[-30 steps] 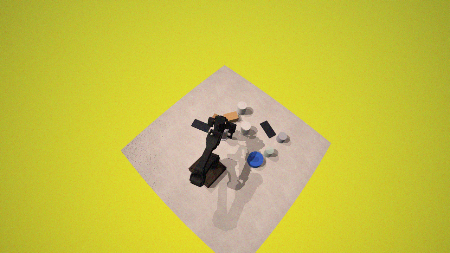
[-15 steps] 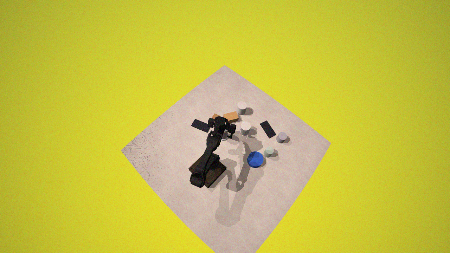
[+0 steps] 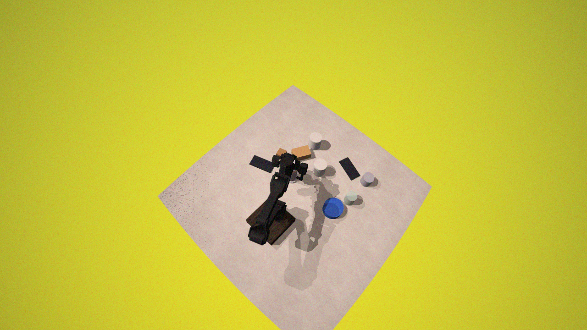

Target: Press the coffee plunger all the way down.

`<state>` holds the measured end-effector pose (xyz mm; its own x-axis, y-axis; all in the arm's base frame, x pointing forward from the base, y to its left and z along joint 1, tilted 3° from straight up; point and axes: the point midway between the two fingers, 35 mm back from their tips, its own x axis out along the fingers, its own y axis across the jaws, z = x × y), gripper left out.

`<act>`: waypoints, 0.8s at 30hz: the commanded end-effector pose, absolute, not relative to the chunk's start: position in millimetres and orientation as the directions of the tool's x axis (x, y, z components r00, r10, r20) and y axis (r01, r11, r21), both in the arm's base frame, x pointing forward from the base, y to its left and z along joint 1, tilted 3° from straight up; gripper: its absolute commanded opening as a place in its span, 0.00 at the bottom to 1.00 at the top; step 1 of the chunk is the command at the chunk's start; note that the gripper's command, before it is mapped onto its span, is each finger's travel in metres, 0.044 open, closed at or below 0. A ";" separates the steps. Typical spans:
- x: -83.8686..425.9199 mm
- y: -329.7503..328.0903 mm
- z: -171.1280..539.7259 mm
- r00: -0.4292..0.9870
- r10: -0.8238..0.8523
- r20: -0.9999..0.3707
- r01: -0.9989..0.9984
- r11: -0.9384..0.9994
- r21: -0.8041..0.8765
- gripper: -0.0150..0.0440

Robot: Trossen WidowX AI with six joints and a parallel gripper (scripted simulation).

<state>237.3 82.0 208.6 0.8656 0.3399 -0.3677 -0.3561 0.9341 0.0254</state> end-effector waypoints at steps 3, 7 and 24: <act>236.1 82.3 170.9 0.833 0.330 -0.444 -0.352 0.936 0.035 0.47; 237.5 83.2 164.6 0.833 0.330 -0.444 -0.352 0.936 0.035 0.47; 247.8 88.4 157.3 0.834 0.330 -0.443 -0.352 0.935 0.035 0.47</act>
